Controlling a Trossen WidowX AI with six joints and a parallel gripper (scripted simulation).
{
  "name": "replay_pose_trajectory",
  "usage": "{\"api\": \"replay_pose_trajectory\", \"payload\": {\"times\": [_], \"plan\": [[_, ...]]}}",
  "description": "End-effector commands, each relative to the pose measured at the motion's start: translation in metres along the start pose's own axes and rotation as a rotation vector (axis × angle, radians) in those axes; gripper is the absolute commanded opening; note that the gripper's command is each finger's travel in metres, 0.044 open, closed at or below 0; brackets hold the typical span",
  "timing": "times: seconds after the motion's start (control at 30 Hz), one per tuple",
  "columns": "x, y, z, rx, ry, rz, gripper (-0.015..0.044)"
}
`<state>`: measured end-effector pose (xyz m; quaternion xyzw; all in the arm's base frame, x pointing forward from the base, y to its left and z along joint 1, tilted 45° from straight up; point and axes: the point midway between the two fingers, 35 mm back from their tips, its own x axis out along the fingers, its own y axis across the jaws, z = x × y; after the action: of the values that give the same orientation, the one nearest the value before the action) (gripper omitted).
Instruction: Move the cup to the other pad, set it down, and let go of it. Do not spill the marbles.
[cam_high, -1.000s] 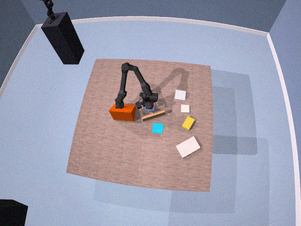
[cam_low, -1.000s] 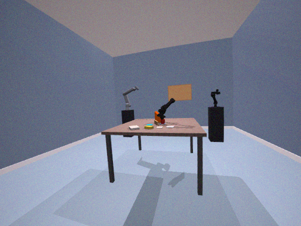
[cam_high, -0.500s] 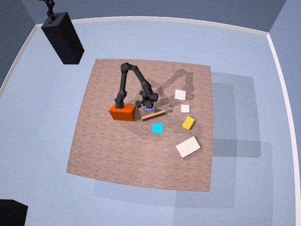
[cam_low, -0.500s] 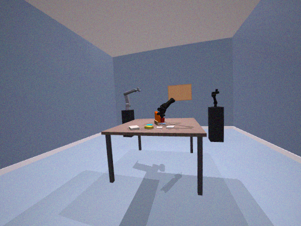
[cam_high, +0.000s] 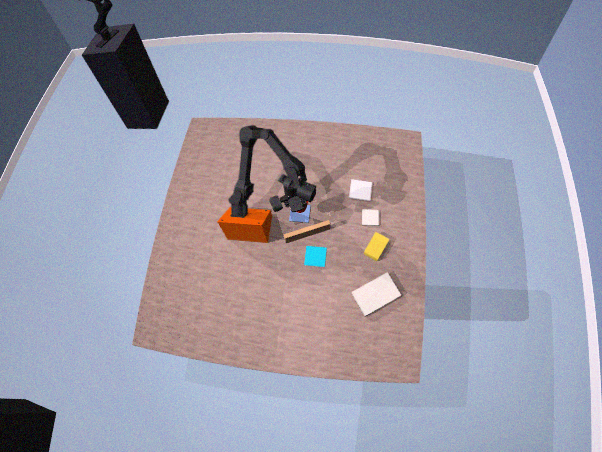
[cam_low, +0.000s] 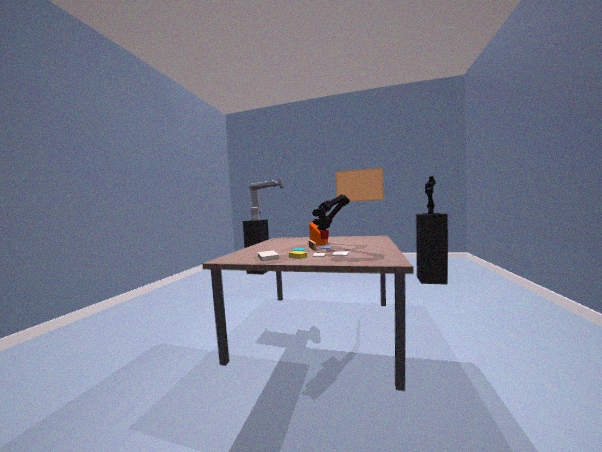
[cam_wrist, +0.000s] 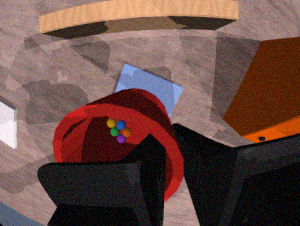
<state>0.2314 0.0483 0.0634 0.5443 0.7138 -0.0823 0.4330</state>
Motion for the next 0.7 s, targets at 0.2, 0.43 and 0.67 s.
{"api": "replay_pose_trajectory", "payload": {"times": [0.2, 0.43, 0.67], "plan": [[-0.0102, 0.0006, 0.0003, -0.001, 0.0, 0.003, 0.0], [-0.0102, 0.0006, 0.0003, -0.001, 0.0, 0.003, 0.0], [-0.0102, 0.0006, 0.0003, -0.001, 0.0, 0.003, 0.0]]}}
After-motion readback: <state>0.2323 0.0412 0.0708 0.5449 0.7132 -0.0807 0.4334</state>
